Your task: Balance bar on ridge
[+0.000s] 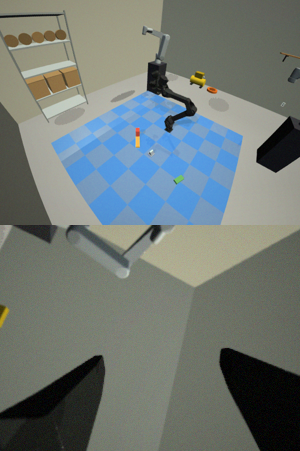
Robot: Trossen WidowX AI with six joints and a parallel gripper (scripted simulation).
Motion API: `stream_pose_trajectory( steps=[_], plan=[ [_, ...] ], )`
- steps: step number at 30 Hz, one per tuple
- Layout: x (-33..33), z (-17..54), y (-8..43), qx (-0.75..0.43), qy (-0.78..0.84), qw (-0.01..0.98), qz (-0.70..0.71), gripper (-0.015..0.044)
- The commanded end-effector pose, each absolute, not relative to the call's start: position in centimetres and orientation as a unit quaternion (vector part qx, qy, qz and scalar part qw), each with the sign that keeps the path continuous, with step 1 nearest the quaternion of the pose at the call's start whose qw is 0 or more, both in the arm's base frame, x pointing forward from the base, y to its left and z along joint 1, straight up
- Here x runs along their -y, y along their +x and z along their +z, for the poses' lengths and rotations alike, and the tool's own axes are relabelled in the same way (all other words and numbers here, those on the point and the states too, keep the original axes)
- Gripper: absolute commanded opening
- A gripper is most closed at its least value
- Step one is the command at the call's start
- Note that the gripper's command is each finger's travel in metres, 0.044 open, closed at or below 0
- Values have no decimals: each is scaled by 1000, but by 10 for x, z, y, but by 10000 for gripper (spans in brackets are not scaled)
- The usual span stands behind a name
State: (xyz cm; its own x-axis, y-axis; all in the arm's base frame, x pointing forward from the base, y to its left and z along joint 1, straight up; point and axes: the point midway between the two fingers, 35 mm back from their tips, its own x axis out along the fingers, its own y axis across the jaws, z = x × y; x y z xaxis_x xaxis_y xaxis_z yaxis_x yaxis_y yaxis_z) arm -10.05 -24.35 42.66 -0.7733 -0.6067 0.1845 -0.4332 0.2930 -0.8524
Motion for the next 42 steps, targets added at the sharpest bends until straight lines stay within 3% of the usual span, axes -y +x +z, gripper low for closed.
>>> stream_pose_trajectory(
  steps=[1, 21, 42],
  plan=[
    [272, 419, -76, -789, -371, 135, -472, 315],
    [343, 356, 68, -713, -510, 368, -309, 315],
    [307, 272, 212, -640, -511, 568, -82, 315]
  ],
)
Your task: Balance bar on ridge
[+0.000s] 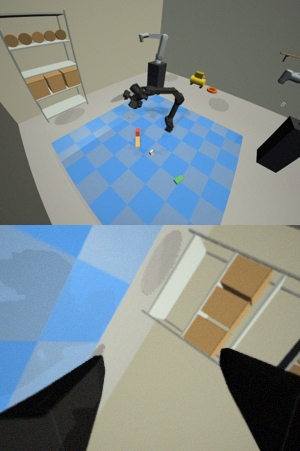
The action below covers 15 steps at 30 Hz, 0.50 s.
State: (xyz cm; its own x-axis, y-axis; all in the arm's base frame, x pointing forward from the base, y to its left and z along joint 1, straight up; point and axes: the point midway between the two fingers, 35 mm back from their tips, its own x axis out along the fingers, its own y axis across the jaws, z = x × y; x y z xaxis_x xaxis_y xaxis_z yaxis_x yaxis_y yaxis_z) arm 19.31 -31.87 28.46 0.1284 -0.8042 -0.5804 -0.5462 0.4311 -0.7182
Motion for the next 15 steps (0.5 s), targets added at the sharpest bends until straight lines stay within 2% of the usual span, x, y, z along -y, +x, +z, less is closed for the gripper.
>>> stream_pose_trajectory(
  steps=[1, 15],
  plan=[
    [303, 267, 218, -637, -506, 577, -69, 315],
    [220, 214, 280, -621, -410, 659, 108, 315]
  ],
)
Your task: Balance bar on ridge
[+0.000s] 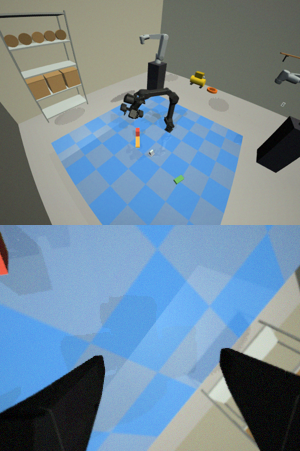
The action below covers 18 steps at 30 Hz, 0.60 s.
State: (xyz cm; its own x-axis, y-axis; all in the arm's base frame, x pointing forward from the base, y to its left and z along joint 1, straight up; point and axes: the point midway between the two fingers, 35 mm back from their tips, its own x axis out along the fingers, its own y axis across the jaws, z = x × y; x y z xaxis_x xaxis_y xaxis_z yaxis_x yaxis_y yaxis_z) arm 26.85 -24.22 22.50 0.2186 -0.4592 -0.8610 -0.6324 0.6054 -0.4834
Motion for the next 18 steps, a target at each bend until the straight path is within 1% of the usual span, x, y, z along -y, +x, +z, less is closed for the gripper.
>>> stream_pose_trajectory(
  steps=[1, 13, 18],
  plan=[
    [214, 211, 283, -621, -401, 662, 120, 315],
    [128, 185, 300, -646, -279, 665, 251, 315],
    [123, 184, 301, -648, -271, 663, 257, 315]
  ],
)
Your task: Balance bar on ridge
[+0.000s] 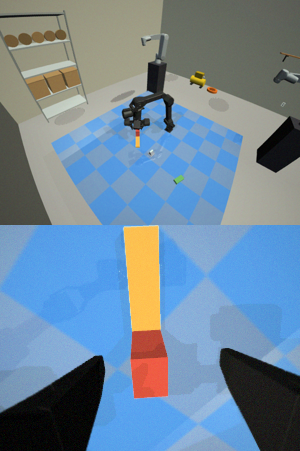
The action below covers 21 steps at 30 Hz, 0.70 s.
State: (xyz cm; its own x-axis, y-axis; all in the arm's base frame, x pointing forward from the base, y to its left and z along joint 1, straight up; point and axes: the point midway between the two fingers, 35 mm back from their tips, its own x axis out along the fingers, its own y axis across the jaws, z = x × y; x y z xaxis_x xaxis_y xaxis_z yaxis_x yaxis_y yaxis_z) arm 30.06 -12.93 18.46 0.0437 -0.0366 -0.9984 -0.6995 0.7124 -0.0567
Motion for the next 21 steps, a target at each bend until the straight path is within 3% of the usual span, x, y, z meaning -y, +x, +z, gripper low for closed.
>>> stream_pose_trajectory(
  steps=[1, 21],
  plan=[
    [123, 184, 301, -648, -271, 663, 257, 315],
    [125, 76, 304, -648, -271, 663, 257, 315]
  ],
)
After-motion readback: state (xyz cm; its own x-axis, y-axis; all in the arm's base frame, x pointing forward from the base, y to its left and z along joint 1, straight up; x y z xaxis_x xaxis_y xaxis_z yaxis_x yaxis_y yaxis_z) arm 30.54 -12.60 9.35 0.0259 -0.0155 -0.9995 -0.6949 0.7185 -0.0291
